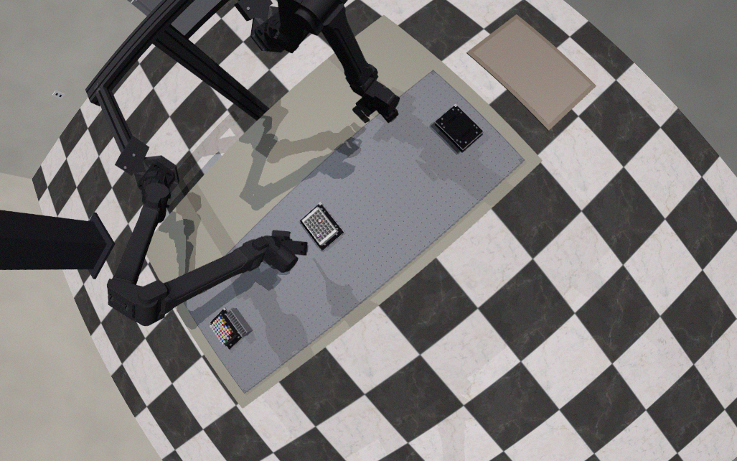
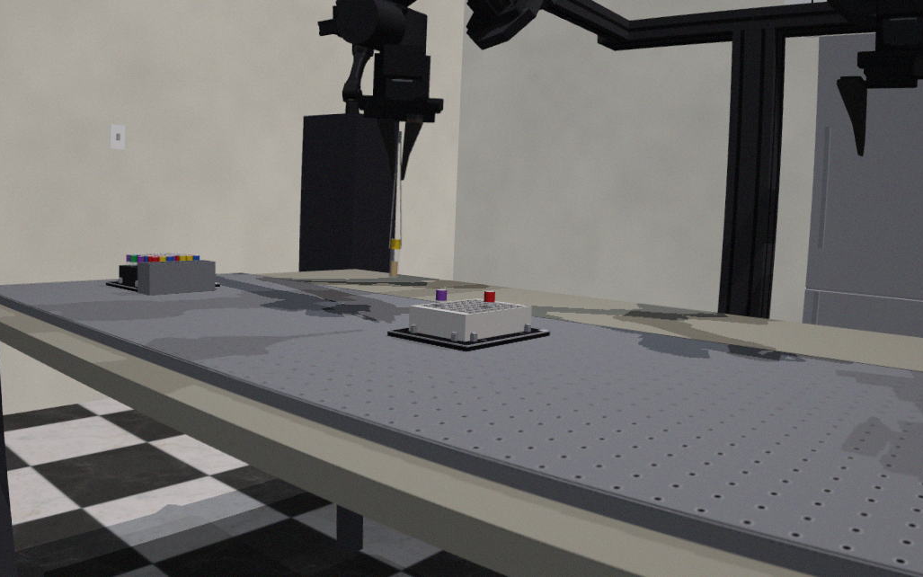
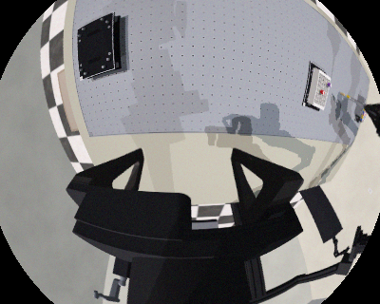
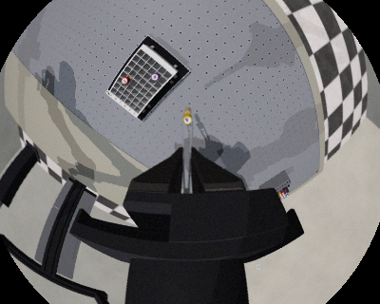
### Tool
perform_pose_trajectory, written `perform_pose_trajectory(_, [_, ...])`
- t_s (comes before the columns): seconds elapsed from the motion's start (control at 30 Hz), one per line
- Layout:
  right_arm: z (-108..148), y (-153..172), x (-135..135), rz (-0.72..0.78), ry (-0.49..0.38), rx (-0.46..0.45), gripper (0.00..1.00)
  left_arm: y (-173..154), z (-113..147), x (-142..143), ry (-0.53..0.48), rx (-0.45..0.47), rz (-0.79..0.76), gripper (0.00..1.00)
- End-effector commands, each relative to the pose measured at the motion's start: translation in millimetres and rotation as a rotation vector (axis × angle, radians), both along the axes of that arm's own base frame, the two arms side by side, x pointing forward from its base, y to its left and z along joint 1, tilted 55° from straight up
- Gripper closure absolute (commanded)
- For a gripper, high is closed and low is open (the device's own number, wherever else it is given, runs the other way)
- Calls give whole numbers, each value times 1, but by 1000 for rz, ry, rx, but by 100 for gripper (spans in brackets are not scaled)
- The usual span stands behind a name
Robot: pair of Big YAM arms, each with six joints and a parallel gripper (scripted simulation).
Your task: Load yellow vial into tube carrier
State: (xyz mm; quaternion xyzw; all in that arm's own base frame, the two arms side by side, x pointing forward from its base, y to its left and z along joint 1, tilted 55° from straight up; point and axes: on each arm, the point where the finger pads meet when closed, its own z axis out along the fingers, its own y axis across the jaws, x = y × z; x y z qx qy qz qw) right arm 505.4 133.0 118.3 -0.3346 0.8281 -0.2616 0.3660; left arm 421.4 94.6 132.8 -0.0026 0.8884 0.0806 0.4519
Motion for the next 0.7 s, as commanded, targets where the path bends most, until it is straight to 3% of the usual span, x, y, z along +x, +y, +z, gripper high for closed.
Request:
perform_pose_trajectory(0.0, [-4, 18, -3, 11, 9, 13, 91, 3, 17, 3, -48, 23, -2, 0])
perform_pose_trajectory(0.13, [-5, 21, -3, 11, 9, 12, 91, 3, 17, 3, -48, 23, -2, 0])
perform_pose_trajectory(0.17, [5, 22, -3, 11, -9, 21, 91, 3, 17, 3, -48, 23, -2, 0])
perform_pose_trajectory(0.23, [-6, 26, -3, 10, 9, 12, 91, 3, 17, 3, -48, 23, -2, 0])
perform_pose_trajectory(0.67, [-11, 46, -4, 12, 9, 12, 91, 3, 17, 3, -48, 23, -2, 0])
